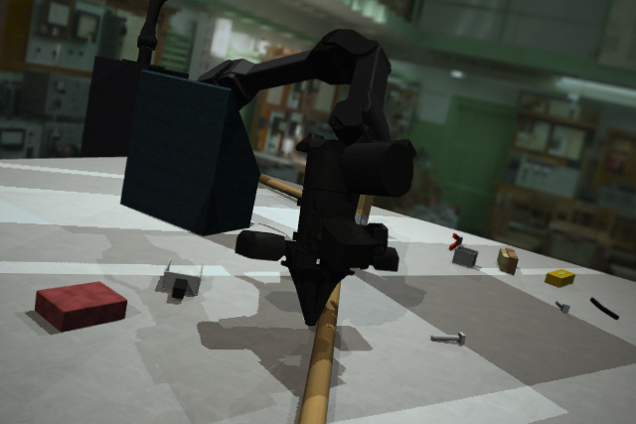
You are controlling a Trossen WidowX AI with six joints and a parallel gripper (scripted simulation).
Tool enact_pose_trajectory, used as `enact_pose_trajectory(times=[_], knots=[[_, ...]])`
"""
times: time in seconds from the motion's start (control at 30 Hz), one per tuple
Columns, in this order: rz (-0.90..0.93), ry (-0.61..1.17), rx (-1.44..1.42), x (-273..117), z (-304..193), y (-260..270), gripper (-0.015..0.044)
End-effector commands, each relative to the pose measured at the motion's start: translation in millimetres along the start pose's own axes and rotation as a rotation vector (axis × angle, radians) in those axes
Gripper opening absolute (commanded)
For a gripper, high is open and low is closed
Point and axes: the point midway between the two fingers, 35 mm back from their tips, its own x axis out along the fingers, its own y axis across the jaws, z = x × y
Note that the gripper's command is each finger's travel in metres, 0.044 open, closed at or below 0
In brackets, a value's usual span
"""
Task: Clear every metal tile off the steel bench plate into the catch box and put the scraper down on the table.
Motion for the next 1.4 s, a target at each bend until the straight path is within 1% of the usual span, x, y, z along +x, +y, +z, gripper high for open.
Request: enact_pose_trajectory(times=[0.0, 0.93, 0.97, 1.37], knots=[[0.006, 0.0, -0.004, 2.9, 2.9, 6.9, 0.0], [0.007, -0.003, -0.001, 6.0, 14.1, 32.6, 0.0], [0.002, -0.007, 0.005, 2.0, 13.4, 25.6, 0.0], [-0.001, -0.009, 0.005, -40.3, 25.5, 25.6, 0.0]])
